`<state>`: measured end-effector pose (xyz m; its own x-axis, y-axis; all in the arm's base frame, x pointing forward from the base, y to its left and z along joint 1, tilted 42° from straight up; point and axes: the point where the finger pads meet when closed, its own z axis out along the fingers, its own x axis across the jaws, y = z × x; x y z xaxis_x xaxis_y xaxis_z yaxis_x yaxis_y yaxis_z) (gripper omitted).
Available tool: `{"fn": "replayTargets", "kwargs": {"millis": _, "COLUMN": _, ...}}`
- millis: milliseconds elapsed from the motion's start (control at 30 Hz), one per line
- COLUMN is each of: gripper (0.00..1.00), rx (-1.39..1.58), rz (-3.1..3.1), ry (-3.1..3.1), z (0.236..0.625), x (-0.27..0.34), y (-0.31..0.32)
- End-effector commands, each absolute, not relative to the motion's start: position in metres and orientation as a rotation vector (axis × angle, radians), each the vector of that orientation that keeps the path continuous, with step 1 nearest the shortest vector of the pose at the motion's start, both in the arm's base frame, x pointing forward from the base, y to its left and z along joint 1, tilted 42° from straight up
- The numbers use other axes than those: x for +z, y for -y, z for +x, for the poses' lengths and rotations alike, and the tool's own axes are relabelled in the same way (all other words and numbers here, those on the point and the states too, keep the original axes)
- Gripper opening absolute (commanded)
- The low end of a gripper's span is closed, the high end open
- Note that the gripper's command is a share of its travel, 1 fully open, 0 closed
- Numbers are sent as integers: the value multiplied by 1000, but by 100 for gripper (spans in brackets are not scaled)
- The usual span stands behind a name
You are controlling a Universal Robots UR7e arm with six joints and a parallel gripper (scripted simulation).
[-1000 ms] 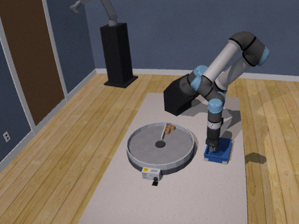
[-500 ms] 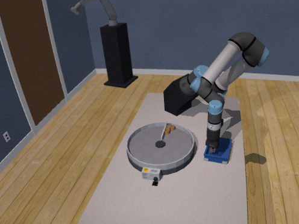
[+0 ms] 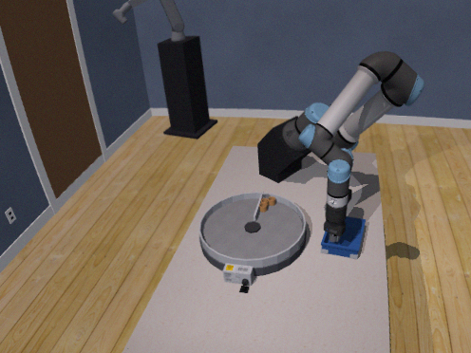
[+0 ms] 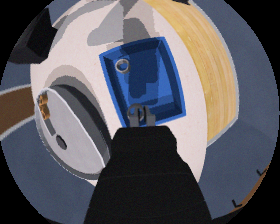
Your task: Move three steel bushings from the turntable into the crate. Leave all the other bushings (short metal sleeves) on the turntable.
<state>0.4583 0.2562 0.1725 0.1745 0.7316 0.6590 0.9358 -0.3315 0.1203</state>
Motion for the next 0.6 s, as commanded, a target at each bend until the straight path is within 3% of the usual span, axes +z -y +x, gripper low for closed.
{"fn": "replayTargets", "kwargs": {"millis": 0, "gripper": 0, "rx": -922, "rz": -2144, "ry": 1590, "z": 459, "x": 173, "y": -256}}
{"fn": "replayTargets", "kwargs": {"millis": 567, "gripper": 0, "rx": -922, "rz": -2144, "ry": 1590, "z": 461, "x": 166, "y": -261}}
